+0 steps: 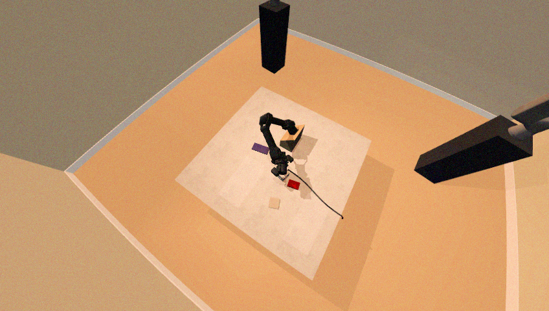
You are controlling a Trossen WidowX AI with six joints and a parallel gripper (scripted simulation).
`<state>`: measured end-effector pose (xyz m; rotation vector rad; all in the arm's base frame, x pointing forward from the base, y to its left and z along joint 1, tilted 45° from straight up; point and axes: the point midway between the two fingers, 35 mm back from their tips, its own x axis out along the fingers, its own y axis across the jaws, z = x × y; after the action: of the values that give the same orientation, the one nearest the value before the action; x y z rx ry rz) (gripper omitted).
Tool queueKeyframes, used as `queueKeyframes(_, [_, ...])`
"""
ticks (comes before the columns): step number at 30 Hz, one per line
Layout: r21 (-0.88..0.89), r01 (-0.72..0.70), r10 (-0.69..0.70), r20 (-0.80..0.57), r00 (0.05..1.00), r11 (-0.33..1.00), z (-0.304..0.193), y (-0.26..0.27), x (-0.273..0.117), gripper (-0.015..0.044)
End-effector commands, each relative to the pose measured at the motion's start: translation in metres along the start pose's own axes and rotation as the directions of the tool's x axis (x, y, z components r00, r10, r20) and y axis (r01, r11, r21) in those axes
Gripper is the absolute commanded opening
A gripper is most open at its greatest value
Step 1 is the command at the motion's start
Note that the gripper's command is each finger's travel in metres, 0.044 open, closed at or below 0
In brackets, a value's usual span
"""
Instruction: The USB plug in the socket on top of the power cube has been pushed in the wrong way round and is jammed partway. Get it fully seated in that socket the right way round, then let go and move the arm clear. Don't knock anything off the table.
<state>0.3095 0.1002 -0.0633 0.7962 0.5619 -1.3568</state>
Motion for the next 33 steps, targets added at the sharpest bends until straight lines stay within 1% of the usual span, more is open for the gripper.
queueKeyframes(1, [-0.003,0.0,0.0,-0.003,1.0,1.0,-0.0003,0.0001,0.0003,0.0])
queueKeyframes(33, [-0.003,0.0,0.0,-0.003,1.0,1.0,0.0,0.0001,0.0042,0.0])
